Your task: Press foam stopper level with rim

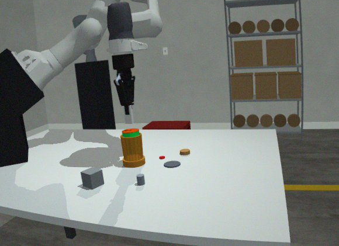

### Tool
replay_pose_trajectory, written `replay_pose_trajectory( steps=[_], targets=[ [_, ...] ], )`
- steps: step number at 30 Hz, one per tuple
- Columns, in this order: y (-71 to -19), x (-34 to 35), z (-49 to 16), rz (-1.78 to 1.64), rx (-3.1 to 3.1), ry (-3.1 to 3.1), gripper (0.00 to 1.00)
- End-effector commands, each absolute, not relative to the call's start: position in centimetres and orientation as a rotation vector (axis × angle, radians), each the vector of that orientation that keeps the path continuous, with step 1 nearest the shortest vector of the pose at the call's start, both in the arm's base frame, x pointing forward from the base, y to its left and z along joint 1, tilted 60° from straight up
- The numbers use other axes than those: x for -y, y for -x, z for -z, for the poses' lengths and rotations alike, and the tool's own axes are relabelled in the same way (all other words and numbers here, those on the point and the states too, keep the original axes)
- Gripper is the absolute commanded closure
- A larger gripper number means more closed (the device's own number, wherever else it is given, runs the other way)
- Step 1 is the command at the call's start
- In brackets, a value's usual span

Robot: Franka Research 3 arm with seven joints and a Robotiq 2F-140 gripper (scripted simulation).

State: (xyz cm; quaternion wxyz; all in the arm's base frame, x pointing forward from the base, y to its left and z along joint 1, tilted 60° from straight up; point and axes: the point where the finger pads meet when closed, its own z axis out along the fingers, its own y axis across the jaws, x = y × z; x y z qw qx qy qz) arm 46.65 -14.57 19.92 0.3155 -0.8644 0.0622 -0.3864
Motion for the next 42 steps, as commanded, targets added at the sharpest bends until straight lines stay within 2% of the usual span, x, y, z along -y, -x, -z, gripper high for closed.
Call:
replay_pose_trajectory(
  steps=[1, 42],
  targets=[
    [-47.1, 14.4, -19.4, 1.023, -0.157, 2.286, 1.0],
    [-48.7, 13.1, -18.2, 1.023, -0.157, 2.286, 1.0]
  ],
)
